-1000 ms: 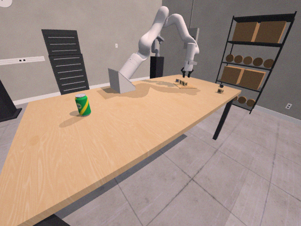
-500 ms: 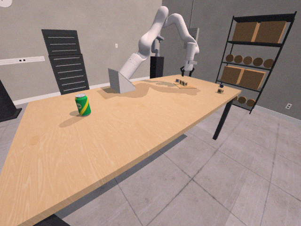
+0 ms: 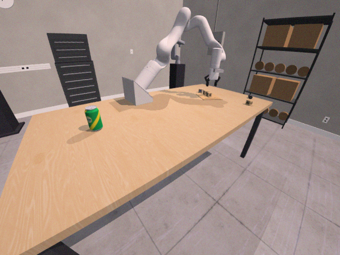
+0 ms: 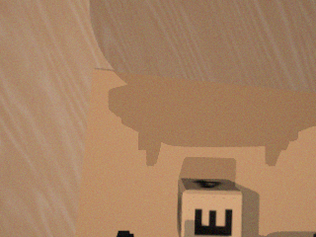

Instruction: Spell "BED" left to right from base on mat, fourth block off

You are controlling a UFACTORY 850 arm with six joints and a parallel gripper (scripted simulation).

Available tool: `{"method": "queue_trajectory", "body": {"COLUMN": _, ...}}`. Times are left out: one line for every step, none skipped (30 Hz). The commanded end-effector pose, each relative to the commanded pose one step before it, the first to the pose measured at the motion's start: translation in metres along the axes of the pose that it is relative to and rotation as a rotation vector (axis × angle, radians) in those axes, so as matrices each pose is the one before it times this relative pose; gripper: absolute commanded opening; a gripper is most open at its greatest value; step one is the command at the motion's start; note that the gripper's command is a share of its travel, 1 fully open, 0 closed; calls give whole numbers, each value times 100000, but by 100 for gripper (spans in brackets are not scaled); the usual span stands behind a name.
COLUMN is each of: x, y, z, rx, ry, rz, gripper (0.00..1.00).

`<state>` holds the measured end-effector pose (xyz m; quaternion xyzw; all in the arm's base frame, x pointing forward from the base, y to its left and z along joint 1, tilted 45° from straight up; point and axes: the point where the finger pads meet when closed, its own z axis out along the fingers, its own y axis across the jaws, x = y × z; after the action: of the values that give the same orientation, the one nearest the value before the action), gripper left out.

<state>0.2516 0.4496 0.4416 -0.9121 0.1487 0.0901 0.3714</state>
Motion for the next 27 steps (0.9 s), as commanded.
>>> {"method": "queue_trajectory", "body": {"x": 996, "y": -2297, "z": -155, "rx": 748, "ry": -426, "rz": -9061, "gripper": 100}}
{"method": "queue_trajectory", "body": {"x": 669, "y": -1116, "z": -45, "rx": 297, "ry": -217, "rz": -4968, "gripper": 100}}
{"method": "queue_trajectory", "body": {"x": 518, "y": -744, "z": -28, "rx": 202, "ry": -137, "rz": -3498, "gripper": 100}}
{"method": "queue_trajectory", "body": {"x": 451, "y": -584, "z": -21, "rx": 161, "ry": -102, "rz": -2872, "gripper": 100}}
{"method": "queue_trajectory", "body": {"x": 516, "y": -614, "z": -22, "rx": 171, "ry": -103, "rz": -3148, "gripper": 100}}
{"method": "queue_trajectory", "body": {"x": 575, "y": -623, "z": -21, "rx": 176, "ry": -99, "rz": -3356, "gripper": 100}}
{"method": "queue_trajectory", "body": {"x": 577, "y": -566, "z": -19, "rx": 162, "ry": -85, "rz": -3229, "gripper": 100}}
{"method": "queue_trajectory", "body": {"x": 600, "y": -536, "z": -17, "rx": 155, "ry": -77, "rz": -3243, "gripper": 100}}
{"method": "queue_trajectory", "body": {"x": 616, "y": -499, "z": -16, "rx": 147, "ry": -68, "rz": -3220, "gripper": 100}}
{"method": "queue_trajectory", "body": {"x": 627, "y": -460, "z": -14, "rx": 137, "ry": -59, "rz": -3187, "gripper": 100}}
{"method": "queue_trajectory", "body": {"x": 643, "y": -427, "z": -13, "rx": 129, "ry": -52, "rz": -3193, "gripper": 100}}
{"method": "queue_trajectory", "body": {"x": 660, "y": -393, "z": -12, "rx": 121, "ry": -45, "rz": -3204, "gripper": 100}}
{"method": "queue_trajectory", "body": {"x": 682, "y": -363, "z": -12, "rx": 114, "ry": -39, "rz": -3254, "gripper": 100}}
{"method": "queue_trajectory", "body": {"x": 0, "y": 0, "z": 0, "rx": 0, "ry": 0, "rz": 0, "gripper": 100}}
{"method": "queue_trajectory", "body": {"x": 0, "y": 0, "z": 0, "rx": 0, "ry": 0, "rz": 0, "gripper": 100}}
{"method": "queue_trajectory", "body": {"x": 1904, "y": -863, "z": -28, "rx": 265, "ry": -79, "rz": -8946, "gripper": 100}}
{"method": "queue_trajectory", "body": {"x": 385, "y": -122, "z": -5, "rx": 43, "ry": -11, "rz": -1756, "gripper": 100}}
{"method": "queue_trajectory", "body": {"x": 392, "y": -113, "z": -5, "rx": 41, "ry": -10, "rz": -1779, "gripper": 100}}
{"method": "queue_trajectory", "body": {"x": 636, "y": -163, "z": -7, "rx": 60, "ry": -14, "rz": -2884, "gripper": 100}}
{"method": "queue_trajectory", "body": {"x": 714, "y": -148, "z": -8, "rx": 58, "ry": -13, "rz": -3229, "gripper": 100}}
{"method": "queue_trajectory", "body": {"x": 717, "y": -112, "z": -7, "rx": 48, "ry": -11, "rz": -3244, "gripper": 100}}
{"method": "queue_trajectory", "body": {"x": 714, "y": -74, "z": -7, "rx": 37, "ry": -9, "rz": -3235, "gripper": 100}}
{"method": "queue_trajectory", "body": {"x": 699, "y": -37, "z": -7, "rx": 27, "ry": -7, "rz": -3183, "gripper": 100}}
{"method": "queue_trajectory", "body": {"x": 700, "y": -2, "z": -6, "rx": 17, "ry": -7, "rz": -3208, "gripper": 100}}
{"method": "queue_trajectory", "body": {"x": 696, "y": 34, "z": -6, "rx": 6, "ry": -7, "rz": -3222, "gripper": 100}}
{"method": "queue_trajectory", "body": {"x": 682, "y": 68, "z": -6, "rx": -4, "ry": -7, "rz": -3194, "gripper": 100}}
{"method": "queue_trajectory", "body": {"x": 692, "y": 106, "z": -6, "rx": -14, "ry": -9, "rz": -3292, "gripper": 100}}
